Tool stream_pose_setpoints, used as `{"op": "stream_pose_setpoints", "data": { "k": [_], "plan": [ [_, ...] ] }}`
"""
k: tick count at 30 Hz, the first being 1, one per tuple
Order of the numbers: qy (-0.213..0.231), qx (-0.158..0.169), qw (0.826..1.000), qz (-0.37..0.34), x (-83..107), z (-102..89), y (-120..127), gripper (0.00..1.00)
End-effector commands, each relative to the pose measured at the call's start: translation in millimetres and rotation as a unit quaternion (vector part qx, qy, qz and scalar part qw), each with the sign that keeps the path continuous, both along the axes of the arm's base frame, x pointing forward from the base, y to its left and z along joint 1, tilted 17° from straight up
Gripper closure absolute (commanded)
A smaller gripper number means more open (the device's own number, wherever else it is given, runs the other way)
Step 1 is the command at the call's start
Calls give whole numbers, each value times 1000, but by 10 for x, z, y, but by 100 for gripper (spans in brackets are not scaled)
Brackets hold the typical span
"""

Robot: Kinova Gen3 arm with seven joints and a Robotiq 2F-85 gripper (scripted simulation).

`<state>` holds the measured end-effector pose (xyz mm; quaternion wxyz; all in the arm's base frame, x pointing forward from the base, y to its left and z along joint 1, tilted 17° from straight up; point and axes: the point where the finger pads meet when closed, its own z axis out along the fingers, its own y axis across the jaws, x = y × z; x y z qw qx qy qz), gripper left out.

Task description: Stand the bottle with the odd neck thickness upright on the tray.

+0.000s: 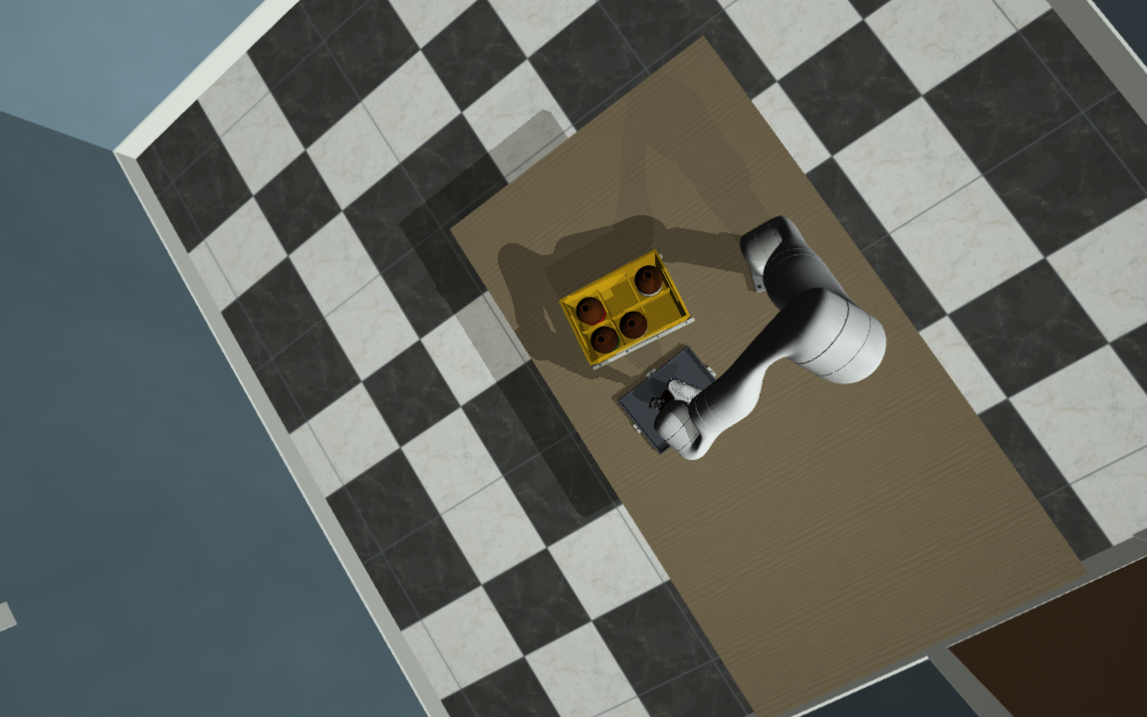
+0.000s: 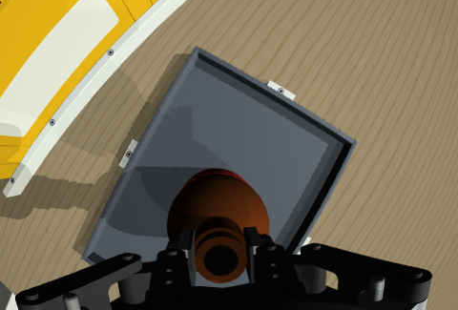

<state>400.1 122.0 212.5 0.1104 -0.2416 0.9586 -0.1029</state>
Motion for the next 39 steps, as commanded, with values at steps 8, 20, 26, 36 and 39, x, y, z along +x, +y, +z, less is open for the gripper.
{"op": "stream_pose_setpoints", "data": {
  "k": [8,20,26,36,39],
  "plan": [
    [0,0,1000,0,2,4,2,0],
    [0,0,1000,0,2,4,2,0],
    [0,0,1000,0,2,4,2,0],
    [0,0,1000,0,2,4,2,0],
    [0,0,1000,0,2,4,2,0]
  ]
}}
